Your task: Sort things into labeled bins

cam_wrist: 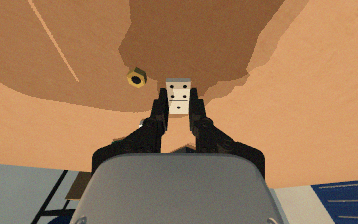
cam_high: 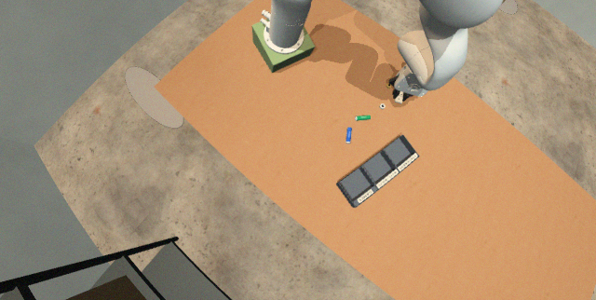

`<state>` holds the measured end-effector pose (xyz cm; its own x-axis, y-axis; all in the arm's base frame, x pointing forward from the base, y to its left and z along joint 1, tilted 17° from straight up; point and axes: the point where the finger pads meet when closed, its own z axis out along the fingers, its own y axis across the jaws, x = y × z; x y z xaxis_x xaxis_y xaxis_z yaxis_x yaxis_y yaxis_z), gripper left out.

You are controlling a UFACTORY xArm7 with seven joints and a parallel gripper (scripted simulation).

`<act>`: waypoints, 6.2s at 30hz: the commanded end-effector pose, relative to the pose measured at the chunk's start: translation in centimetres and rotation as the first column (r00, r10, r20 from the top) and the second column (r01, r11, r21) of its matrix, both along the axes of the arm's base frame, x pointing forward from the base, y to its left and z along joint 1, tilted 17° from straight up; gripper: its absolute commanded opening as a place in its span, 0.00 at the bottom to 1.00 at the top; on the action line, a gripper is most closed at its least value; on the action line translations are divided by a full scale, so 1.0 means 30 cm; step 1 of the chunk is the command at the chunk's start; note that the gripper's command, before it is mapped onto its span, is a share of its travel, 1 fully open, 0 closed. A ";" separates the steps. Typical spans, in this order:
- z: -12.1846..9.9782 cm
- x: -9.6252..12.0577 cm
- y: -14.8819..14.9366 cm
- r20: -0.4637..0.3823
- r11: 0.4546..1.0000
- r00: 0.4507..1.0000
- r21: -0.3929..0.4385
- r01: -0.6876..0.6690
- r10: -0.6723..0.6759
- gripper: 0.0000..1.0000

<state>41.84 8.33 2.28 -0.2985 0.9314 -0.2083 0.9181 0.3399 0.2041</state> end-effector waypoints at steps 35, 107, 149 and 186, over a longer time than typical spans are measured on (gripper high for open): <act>0.131 -0.032 0.019 0.003 1.000 1.000 0.001 -0.001 0.001 0.00; 0.303 -0.032 -0.747 0.003 1.000 1.000 -0.001 0.000 0.000 0.00; 0.357 -0.023 -1.118 0.027 0.757 0.769 0.203 0.621 -0.638 0.00; 0.285 -0.006 -1.114 0.027 0.757 0.769 0.203 0.621 -0.638 0.00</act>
<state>41.31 -24.91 11.54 0.3803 0.9246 -0.0235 0.8876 -0.3578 0.2901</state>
